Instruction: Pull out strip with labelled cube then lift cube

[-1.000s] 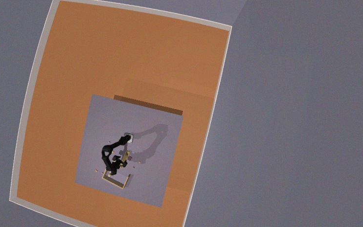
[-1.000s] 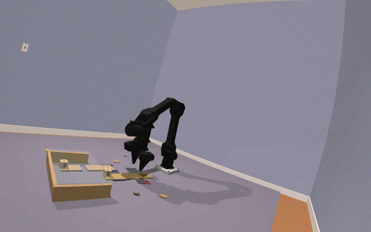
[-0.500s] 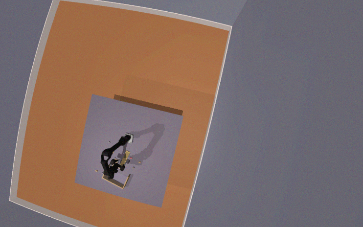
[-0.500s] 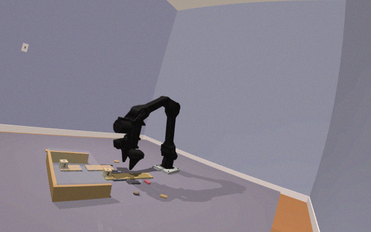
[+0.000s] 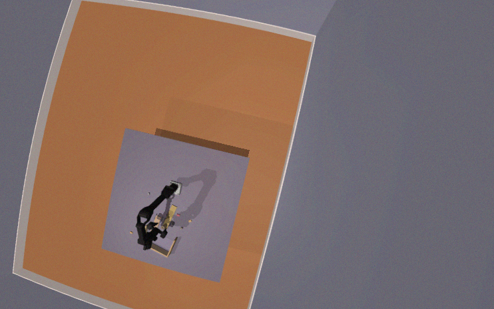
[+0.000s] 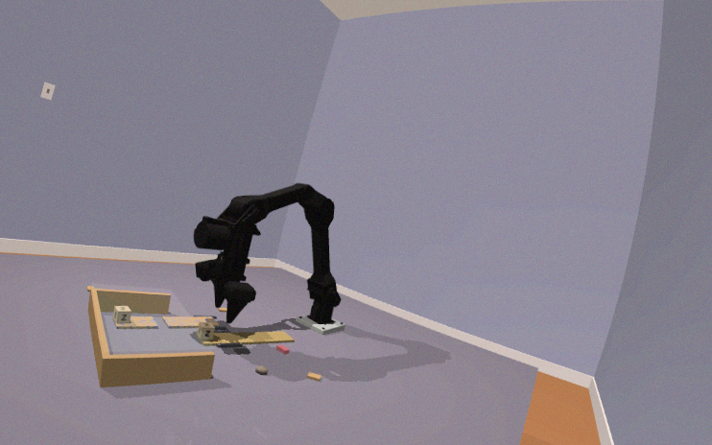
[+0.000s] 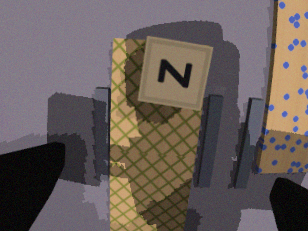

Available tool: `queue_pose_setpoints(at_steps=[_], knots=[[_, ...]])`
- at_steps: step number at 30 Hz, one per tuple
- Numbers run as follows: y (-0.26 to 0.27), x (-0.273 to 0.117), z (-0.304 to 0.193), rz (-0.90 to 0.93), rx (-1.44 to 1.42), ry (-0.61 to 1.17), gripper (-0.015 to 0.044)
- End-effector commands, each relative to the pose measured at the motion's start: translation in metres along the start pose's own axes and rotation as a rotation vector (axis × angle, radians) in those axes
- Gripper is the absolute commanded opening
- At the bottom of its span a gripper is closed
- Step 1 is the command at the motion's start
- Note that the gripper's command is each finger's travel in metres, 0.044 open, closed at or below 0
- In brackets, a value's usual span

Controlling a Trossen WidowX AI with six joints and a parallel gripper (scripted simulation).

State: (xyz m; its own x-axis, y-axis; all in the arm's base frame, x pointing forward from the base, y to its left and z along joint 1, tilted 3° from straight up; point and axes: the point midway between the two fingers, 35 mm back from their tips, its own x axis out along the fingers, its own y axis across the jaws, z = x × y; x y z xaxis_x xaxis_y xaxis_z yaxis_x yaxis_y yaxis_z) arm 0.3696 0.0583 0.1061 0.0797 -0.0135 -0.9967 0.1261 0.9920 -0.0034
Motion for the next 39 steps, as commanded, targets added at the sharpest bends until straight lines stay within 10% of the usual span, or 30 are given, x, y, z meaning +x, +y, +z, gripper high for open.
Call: queue_pose_setpoints(at_steps=[1, 8, 16, 39], knots=[[0.002, -0.002, 0.015, 0.004, -0.003, 0.001, 0.0440], [0.004, -0.006, 0.036, 0.005, -0.003, -0.001, 0.0440], [0.004, 0.005, 0.037, 0.005, -0.003, -0.001, 0.0250], [0.004, 0.042, 0.037, 0.004, -0.003, -0.001, 0.0250]])
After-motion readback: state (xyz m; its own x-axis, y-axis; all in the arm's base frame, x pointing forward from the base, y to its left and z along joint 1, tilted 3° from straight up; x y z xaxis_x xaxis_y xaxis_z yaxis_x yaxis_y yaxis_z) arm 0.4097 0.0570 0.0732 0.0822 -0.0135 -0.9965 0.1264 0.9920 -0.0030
